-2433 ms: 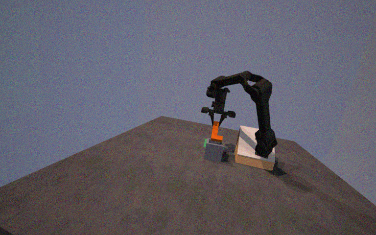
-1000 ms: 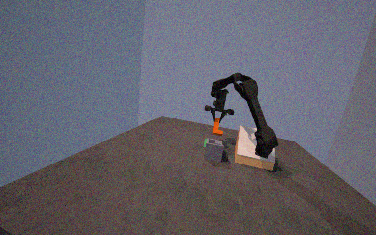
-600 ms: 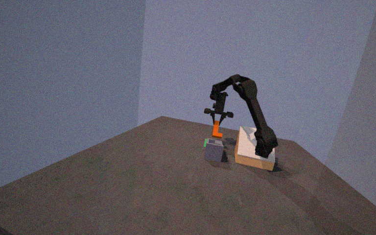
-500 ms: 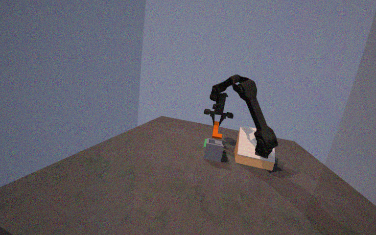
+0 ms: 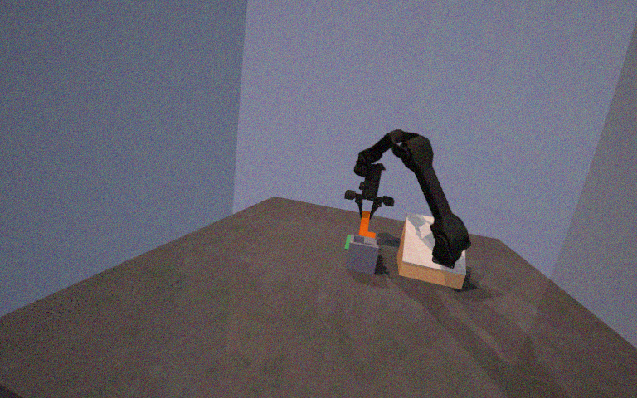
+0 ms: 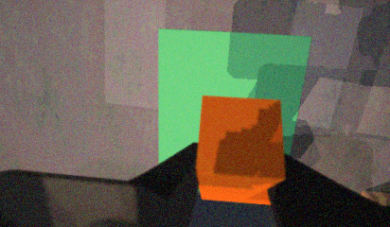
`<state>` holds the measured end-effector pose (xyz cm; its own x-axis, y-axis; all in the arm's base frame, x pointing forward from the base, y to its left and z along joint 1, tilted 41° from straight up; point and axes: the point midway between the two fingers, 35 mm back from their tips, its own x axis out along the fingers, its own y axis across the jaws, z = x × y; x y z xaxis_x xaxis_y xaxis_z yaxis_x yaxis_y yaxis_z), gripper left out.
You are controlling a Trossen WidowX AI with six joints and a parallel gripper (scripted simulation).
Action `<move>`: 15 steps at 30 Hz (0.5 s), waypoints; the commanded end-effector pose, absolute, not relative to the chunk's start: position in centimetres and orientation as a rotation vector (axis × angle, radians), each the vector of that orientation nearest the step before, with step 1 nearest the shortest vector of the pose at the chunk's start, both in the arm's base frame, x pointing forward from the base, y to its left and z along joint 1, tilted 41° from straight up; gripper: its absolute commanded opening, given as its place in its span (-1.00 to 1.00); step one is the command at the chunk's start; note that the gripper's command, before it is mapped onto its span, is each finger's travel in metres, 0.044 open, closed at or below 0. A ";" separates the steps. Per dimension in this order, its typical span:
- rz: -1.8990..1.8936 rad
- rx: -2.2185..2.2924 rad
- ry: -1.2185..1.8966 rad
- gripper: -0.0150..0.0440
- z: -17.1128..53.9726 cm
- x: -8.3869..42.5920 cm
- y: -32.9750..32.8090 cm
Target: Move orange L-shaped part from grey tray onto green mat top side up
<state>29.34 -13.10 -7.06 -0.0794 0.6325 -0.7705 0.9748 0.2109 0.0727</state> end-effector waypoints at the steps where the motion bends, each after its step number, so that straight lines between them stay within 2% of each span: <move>1: -0.631 1.509 1.798 -0.49 -7.6 29.1 -12.6; 15: -0.630 1.509 1.798 -0.49 -9.0 29.0 -11.3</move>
<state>29.14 -11.62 -8.77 -0.0798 0.6336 -0.7696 0.9747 0.2114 0.0730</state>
